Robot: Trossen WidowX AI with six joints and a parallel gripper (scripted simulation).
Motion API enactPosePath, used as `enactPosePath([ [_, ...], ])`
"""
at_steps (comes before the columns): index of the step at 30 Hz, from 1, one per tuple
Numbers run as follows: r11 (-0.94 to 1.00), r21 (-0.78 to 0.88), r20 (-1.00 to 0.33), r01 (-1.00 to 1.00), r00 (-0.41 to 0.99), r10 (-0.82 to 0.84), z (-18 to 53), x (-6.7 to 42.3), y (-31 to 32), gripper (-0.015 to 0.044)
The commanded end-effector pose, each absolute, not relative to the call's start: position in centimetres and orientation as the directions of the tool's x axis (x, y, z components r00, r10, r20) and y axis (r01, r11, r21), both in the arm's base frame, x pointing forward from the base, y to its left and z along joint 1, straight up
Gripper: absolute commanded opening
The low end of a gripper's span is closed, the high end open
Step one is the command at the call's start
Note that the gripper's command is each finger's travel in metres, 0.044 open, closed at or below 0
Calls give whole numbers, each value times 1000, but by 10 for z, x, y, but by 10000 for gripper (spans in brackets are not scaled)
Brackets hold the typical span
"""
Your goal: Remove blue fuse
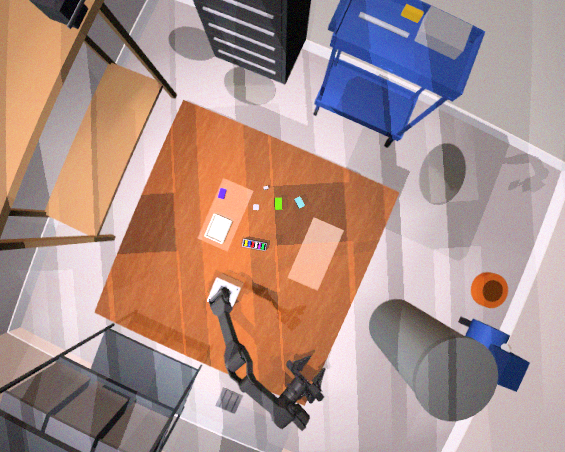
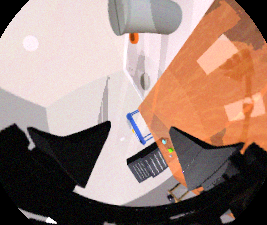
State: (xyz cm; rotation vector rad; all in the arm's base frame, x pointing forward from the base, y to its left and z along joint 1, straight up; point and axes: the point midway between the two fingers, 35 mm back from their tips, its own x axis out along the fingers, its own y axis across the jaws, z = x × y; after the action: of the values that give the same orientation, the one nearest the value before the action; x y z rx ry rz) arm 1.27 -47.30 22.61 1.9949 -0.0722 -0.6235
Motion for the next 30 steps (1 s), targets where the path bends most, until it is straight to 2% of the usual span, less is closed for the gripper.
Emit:
enactPosePath([
  [1, -493, 843, -400, 217, 865, -303, 225, 15, -473, 374],
  [7, -373, 817, -517, 439, 845, -136, 200, 101, -448, 216],
  [13, -148, 755, -640, 639, 767, 46, 169, 190, -398, 65],
  [22, 335, 594, -804, 731, 540, 248, 119, 292, -279, 65],
  [30, 777, 383, -920, 499, 276, 277, 74, 328, -149, 65],
])
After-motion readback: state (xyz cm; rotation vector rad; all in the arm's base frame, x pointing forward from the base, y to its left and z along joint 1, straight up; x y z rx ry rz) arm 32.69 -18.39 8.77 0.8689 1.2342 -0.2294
